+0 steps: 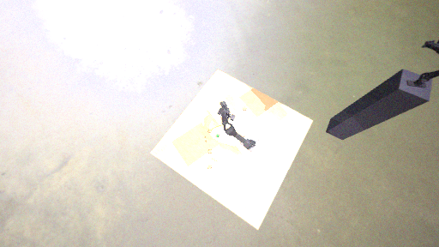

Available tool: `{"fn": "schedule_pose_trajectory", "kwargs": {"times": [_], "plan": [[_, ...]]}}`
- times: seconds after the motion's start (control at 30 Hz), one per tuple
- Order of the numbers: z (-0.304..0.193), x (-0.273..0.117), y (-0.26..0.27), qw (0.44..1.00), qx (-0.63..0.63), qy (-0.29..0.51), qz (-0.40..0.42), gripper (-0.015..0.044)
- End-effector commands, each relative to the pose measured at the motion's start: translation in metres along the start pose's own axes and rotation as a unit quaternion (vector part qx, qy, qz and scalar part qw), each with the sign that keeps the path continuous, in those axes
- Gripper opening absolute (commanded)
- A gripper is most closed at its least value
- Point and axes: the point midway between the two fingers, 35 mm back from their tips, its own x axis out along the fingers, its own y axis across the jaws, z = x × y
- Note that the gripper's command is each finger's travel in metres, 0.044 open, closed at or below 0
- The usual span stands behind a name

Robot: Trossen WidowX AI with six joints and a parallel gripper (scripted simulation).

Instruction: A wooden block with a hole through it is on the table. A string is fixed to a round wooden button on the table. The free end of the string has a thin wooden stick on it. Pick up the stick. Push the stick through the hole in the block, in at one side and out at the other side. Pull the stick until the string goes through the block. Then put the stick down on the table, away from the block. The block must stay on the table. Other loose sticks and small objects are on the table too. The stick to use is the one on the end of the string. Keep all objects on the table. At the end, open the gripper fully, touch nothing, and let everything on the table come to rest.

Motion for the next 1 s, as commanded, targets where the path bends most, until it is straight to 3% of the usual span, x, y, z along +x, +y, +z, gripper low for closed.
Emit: {"fn": "schedule_pose_trajectory", "kwargs": {"times": [0.0,0.13,0.97], "plan": [[0.002,0.000,-0.005,0.996,-0.084,-0.002,-0.003,0.0000],[0.003,0.000,-0.007,0.992,-0.129,-0.003,-0.003,0.0000],[-0.019,-0.001,-0.016,0.992,-0.129,-0.002,-0.003,0.0000]]}}
